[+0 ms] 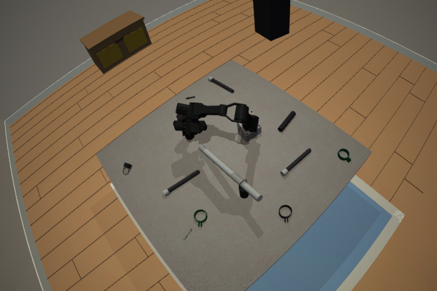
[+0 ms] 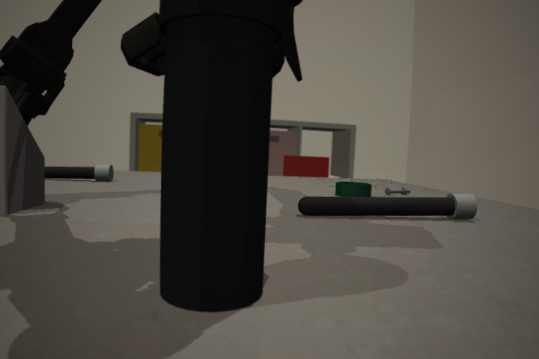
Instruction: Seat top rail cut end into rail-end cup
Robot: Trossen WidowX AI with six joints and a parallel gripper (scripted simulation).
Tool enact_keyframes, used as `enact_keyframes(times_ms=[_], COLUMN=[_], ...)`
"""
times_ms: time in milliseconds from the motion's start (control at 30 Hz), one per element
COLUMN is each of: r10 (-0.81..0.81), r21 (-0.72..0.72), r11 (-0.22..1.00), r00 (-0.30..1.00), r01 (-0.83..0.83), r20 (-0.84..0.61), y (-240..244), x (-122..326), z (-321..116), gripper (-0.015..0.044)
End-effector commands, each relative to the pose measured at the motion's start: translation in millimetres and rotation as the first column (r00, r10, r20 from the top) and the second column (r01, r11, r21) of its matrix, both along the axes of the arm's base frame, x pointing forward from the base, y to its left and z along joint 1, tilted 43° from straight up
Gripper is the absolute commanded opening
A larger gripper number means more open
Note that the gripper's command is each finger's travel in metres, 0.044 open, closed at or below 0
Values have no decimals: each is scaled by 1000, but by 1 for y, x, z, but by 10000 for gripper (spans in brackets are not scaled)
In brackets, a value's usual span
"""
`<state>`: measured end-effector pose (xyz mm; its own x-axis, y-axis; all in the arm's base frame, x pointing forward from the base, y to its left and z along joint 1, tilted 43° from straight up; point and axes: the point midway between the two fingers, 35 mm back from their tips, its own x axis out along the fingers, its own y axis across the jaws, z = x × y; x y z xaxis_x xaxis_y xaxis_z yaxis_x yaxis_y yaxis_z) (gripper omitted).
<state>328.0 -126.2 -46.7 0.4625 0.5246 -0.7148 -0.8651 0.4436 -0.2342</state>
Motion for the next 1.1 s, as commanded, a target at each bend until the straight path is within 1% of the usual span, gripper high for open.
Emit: enact_keyframes(times_ms=[0, 1067], r10=[18, 205], r21=[-3, -16], r11=[1000, 978], r00=[1000, 960], r01=[-18, -206], r20=[19, 189], y=[-1, -1], x=[-3, -27], z=[0, 1], gripper=[0, 0])
